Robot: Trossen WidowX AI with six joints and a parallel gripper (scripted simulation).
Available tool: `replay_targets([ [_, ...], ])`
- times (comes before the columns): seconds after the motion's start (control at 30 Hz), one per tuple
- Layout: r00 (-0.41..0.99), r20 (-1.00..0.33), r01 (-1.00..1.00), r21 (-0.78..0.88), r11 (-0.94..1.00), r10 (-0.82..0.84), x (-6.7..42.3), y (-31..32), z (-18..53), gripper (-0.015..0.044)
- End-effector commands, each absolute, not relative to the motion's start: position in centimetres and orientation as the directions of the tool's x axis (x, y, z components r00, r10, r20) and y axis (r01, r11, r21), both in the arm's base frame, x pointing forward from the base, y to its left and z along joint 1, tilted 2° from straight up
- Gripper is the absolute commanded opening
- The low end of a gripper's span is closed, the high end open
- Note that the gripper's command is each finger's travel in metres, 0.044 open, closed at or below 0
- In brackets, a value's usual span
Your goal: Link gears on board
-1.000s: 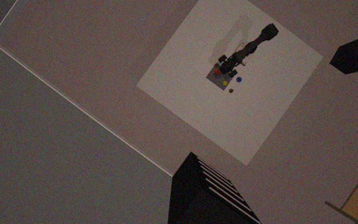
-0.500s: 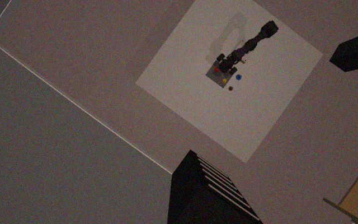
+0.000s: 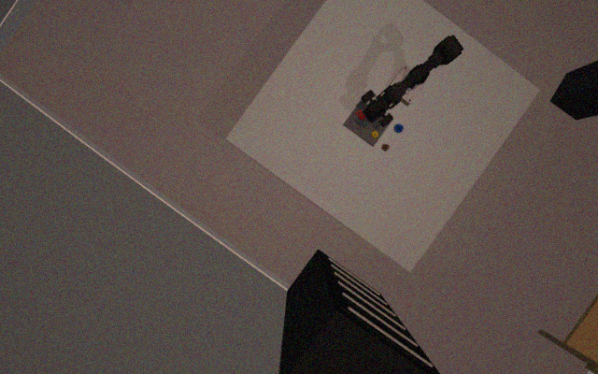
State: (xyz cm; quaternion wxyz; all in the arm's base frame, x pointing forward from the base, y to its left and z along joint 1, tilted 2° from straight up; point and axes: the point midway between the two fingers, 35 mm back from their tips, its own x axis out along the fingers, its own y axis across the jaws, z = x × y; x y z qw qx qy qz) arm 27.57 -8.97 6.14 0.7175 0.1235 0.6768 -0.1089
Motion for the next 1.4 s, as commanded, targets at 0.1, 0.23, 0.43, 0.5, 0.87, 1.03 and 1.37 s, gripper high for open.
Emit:
replay_targets([
  [0.1, 0.052, -0.998, 0.439, 0.039, 0.898, 0.018, 27.32, -8.78, 4.9, 0.0],
  [0.23, 0.052, -0.998, 0.508, 0.042, 0.86, 0.018, 27.28, -8.83, 4.94, 0.0],
  [0.43, 0.052, -0.998, 0.514, 0.042, 0.857, 0.018, 27.34, -8.89, 4.9, 0.0],
  [0.5, 0.052, -0.998, 0.487, 0.041, 0.872, 0.018, 27.38, -8.86, 4.87, 0.0],
  [0.87, 0.052, -0.998, 0.269, 0.031, 0.963, 0.018, 27.3, -8.75, 4.72, 0.0],
  [1.03, 0.052, -0.998, 0.191, 0.027, 0.981, 0.018, 27.29, -8.82, 4.66, 0.0],
  [1.37, 0.052, -0.998, 0.252, 0.03, 0.967, 0.018, 27.42, -8.78, 4.51, 0.0],
])
